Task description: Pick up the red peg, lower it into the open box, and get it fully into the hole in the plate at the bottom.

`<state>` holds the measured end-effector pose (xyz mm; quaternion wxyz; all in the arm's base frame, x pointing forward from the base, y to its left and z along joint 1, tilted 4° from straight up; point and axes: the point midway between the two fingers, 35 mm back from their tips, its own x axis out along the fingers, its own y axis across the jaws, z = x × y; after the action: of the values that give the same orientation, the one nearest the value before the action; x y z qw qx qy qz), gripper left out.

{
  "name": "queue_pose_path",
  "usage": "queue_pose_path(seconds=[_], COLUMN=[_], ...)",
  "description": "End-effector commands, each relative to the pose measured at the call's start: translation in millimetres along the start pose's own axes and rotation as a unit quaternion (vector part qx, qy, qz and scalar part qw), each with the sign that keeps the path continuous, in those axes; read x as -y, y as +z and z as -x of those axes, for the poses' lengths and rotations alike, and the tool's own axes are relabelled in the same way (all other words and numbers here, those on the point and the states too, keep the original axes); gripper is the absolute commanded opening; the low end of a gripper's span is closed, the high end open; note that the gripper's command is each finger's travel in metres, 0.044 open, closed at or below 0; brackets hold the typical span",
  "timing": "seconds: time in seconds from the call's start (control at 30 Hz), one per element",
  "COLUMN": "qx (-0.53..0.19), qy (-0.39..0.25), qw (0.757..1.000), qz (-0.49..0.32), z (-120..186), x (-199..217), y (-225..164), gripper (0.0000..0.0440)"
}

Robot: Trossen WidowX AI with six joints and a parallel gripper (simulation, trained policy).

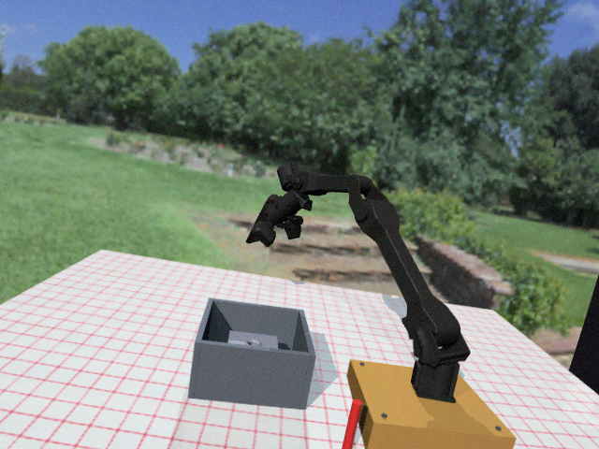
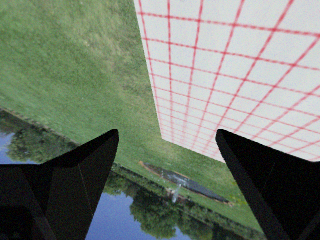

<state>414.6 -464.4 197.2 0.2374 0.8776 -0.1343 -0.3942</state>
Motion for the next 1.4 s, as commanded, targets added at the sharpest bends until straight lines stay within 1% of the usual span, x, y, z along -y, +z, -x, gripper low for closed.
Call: queue_pose_path(seconds=[0.0, 0.03, 0.07, 0.2, 0.33, 0.5, 0.67, 0.83, 1.0, 1.17, 1.37], qx=[0.000, 0.000, 0.001, 0.008, 0.013, 0.016, 0.016, 0.013, 0.008, 0.001, -0.010], qy=[-0.009, -0.020, -0.033, -0.073, -0.109, -0.152, -0.192, -0.230, -0.266, -0.301, -0.340], qw=[1.000, 1.000, 0.999, 0.993, 0.983, 0.963, 0.935, 0.900, 0.859, 0.811, 0.745], qz=[0.010, 0.020, 0.032, 0.090, 0.149, 0.224, 0.298, 0.369, 0.438, 0.502, 0.574], z=[-0.8, -1.2, -0.9, 3.4, 11.5, 27.2, 48.3, 73.7, 103.4, 137.7, 184.8], x=[8.0, 17.8, 29.0, 73.7, 117.7, 170.2, 219.4, 266.7, 312.0, 355.1, 403.3], y=[-4.9, -10.7, -17.3, -44.4, -68.9, -92.5, -109.6, -121.4, -127.9, -128.9, -122.2], gripper=[0.0422, 0.0437, 0.0440, 0.0440, 0.0440, 0.0440, 0.0440, 0.0440, 0.0440, 0.0440, 0.0440])
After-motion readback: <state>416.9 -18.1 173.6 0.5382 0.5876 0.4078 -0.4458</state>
